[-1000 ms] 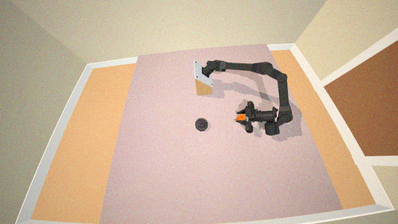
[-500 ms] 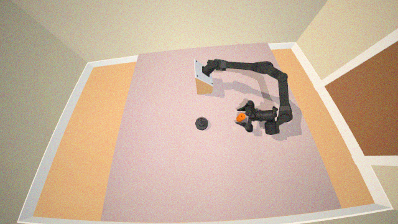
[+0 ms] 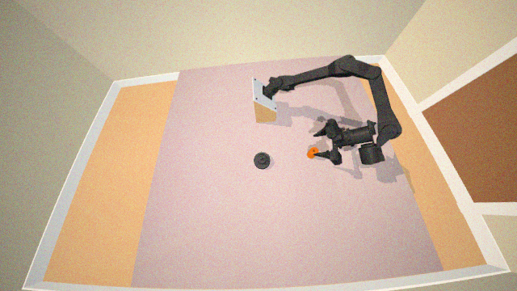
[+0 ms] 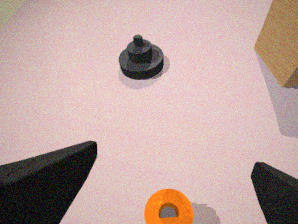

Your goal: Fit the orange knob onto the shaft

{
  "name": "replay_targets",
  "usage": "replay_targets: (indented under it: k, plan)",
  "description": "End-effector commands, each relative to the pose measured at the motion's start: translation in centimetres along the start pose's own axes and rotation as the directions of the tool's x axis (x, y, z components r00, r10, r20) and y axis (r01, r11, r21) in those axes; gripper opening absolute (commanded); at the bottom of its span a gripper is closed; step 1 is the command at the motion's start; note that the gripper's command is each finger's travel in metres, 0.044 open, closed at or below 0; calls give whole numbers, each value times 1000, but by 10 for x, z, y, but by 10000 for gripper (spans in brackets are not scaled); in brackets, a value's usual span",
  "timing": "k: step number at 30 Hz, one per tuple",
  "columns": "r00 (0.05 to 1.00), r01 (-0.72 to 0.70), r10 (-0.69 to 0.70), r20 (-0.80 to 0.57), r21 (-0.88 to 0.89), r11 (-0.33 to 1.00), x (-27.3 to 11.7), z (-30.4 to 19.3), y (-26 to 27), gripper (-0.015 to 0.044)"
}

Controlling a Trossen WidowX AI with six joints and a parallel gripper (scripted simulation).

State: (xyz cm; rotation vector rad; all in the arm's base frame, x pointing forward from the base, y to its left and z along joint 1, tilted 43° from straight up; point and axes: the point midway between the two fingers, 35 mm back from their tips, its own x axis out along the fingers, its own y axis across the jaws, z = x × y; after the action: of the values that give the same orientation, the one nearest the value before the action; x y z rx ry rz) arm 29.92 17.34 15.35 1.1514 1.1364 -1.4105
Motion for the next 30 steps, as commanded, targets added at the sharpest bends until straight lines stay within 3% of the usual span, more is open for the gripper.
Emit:
replay_targets:
  k: [1,3,6,10,12,22,26,30]
  plan:
    - [1000,17,-17,17,-16,1000,6,-1,-2,440]
    - [998,38,-38,-43,-8,999,8,-1,-2,440]
    - [947,103,-96,-305,9,995,11,0,-1,440]
    - [757,130,-95,-647,7,991,0,5,3,440]
    - [668,121,-79,-740,4,993,-7,9,3,440]
    - [657,107,-76,-750,-7,994,-8,9,3,440]
    - [657,-134,-76,-750,-215,967,-8,9,3,440]
    - [656,-406,-76,-750,-437,802,-8,9,3,440]
